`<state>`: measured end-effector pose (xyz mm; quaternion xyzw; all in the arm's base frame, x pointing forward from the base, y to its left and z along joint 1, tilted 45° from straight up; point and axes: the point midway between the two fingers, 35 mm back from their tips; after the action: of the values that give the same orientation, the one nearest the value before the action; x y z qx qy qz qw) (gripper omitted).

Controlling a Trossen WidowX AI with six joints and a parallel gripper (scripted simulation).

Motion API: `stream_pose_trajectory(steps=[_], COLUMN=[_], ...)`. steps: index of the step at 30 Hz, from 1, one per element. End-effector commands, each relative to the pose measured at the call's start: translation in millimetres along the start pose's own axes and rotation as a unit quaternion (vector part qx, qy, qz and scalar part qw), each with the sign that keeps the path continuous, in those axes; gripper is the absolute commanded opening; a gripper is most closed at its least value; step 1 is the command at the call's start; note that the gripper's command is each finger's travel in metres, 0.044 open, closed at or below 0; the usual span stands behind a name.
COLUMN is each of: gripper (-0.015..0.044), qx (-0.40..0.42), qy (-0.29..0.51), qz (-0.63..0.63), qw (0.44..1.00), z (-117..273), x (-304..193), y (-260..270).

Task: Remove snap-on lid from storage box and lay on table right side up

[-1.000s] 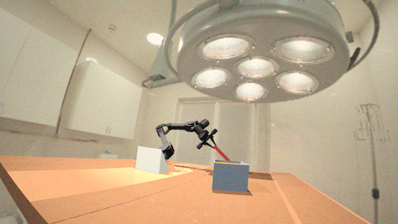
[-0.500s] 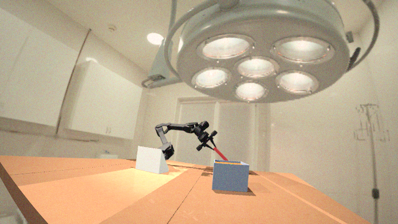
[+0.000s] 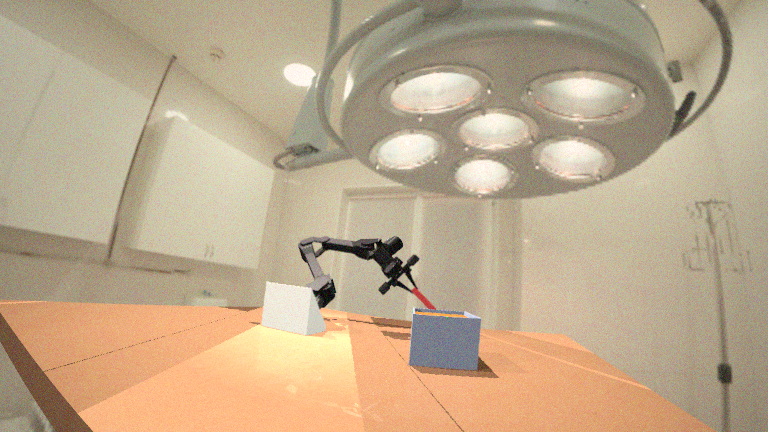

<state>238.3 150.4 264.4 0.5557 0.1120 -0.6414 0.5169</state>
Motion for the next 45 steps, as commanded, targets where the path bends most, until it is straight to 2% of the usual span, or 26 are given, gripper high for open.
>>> stream_pose_trajectory(steps=[1, 45], gripper=[0.0, 0.0], qx=[0.007, 0.007], qy=[-0.001, 0.0], qz=[-0.001, -0.002], qw=[1.0, 1.0], z=[-1, -24], x=[1, 7], y=[0, -25])
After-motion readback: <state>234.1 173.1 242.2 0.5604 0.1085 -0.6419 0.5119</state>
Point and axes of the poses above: the point midway between the two fingers, 35 mm back from their tips, its own z axis back along the fingers, its own y axis across the jaws, x = y × z, and after that the axes turned 15 degrees about -z, right-handed
